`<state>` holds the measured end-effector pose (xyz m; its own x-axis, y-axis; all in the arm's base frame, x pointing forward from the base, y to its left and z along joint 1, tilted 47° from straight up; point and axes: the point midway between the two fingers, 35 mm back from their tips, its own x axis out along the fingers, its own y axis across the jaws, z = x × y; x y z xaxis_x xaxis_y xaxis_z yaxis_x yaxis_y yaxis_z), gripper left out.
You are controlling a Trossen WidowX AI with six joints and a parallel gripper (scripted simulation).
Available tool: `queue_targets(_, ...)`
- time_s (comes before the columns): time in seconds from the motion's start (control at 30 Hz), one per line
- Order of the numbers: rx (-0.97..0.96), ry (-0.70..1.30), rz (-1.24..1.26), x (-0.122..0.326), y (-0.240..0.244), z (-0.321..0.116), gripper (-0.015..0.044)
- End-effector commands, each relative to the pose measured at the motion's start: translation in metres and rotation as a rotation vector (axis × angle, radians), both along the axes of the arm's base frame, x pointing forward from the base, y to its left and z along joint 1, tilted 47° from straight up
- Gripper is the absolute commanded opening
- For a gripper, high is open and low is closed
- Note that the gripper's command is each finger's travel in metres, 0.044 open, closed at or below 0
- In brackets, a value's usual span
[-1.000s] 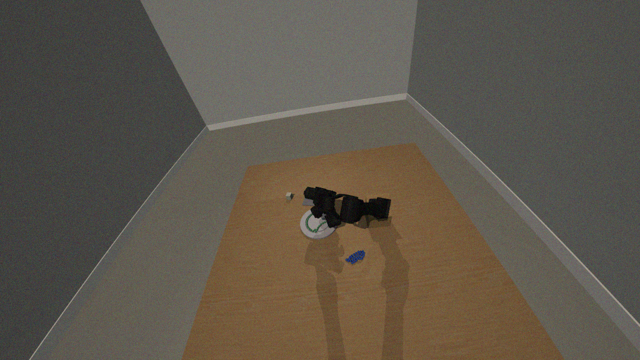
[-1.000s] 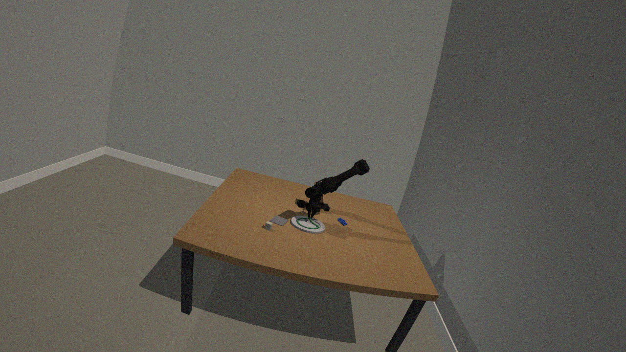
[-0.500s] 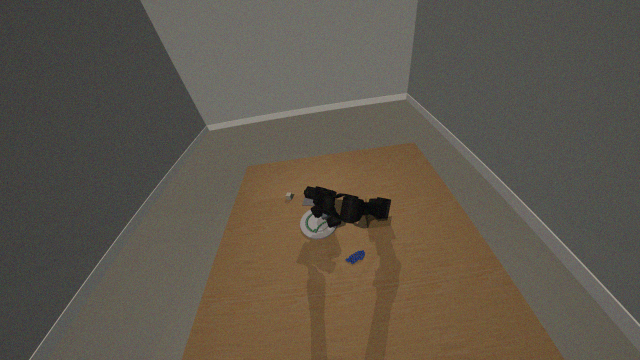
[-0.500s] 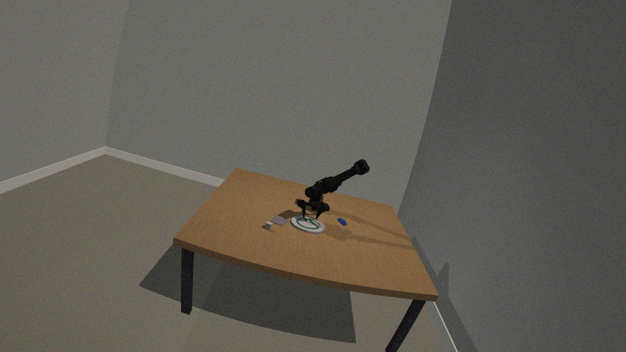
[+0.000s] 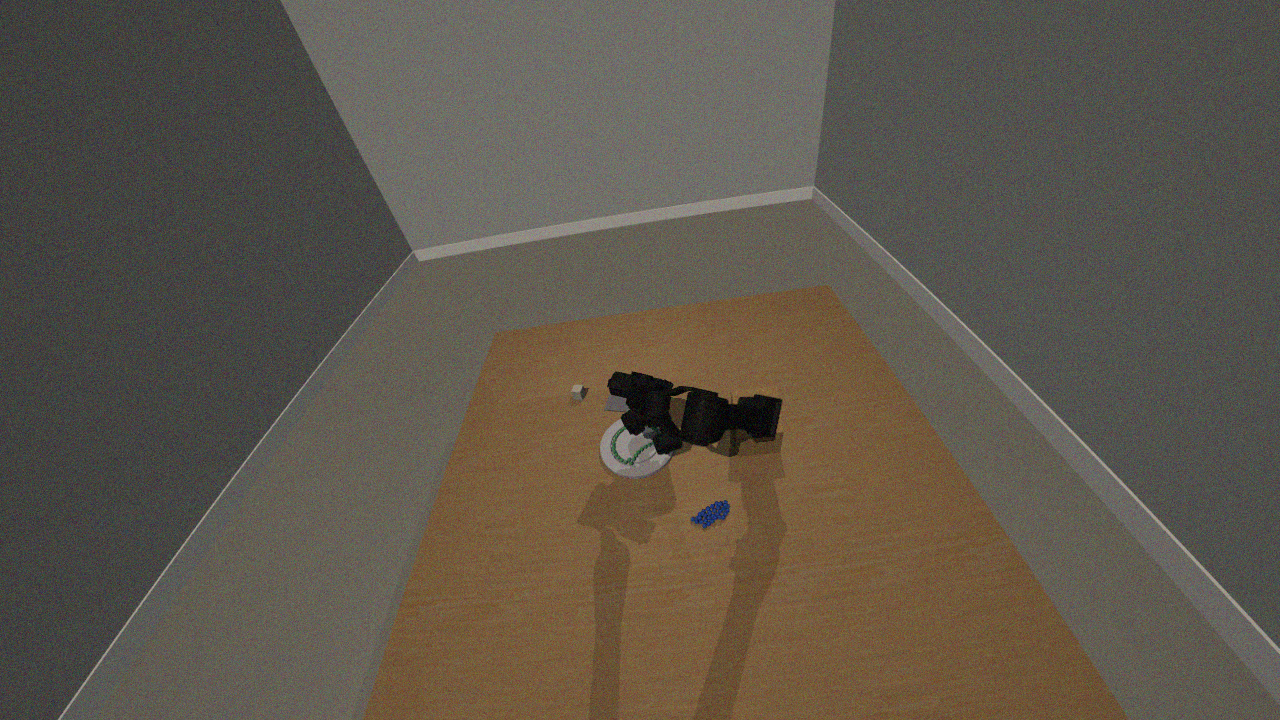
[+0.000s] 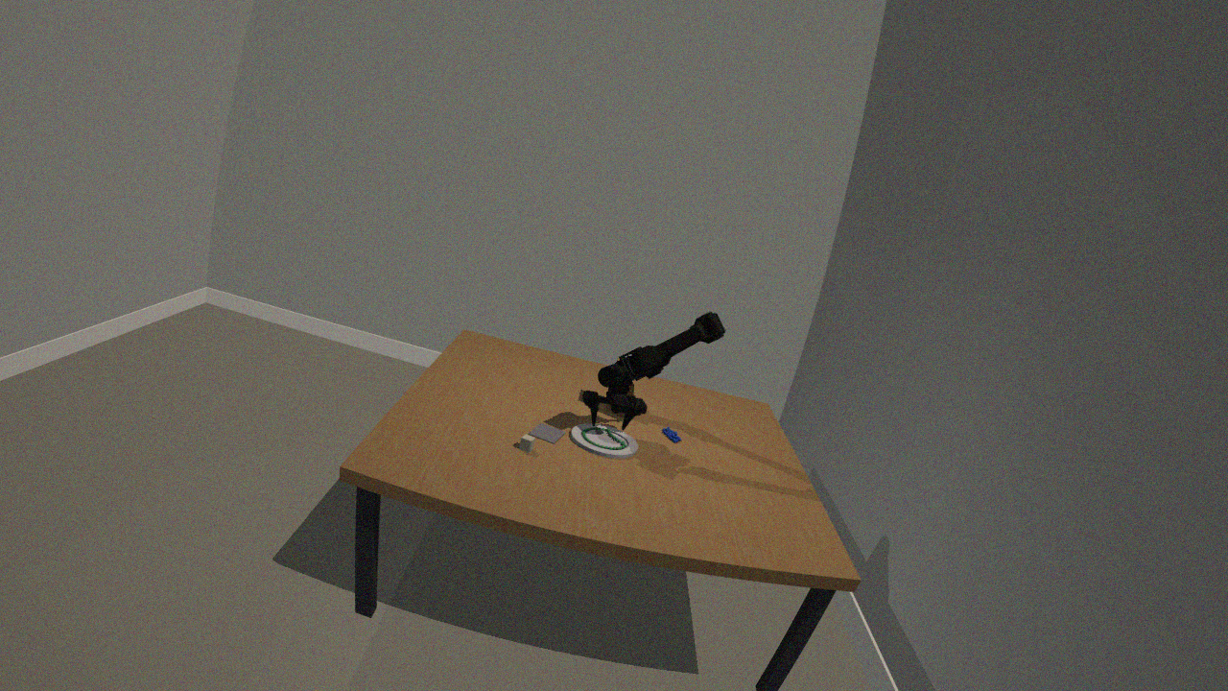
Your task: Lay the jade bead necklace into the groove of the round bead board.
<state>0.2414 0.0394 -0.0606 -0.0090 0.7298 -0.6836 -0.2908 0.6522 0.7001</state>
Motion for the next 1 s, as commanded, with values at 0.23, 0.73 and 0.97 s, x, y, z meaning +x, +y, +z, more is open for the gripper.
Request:
queue_targets(0.23, -0.003, -0.004, 0.004, 0.000, 0.000, 0.001, 0.0440)
queue_targets(0.73, -0.005, -0.012, 0.011, 0.011, -0.020, 0.022, 0.0125)
queue_targets(0.97, -0.005, -0.015, 0.011, 0.011, -0.017, 0.018, 0.0120)
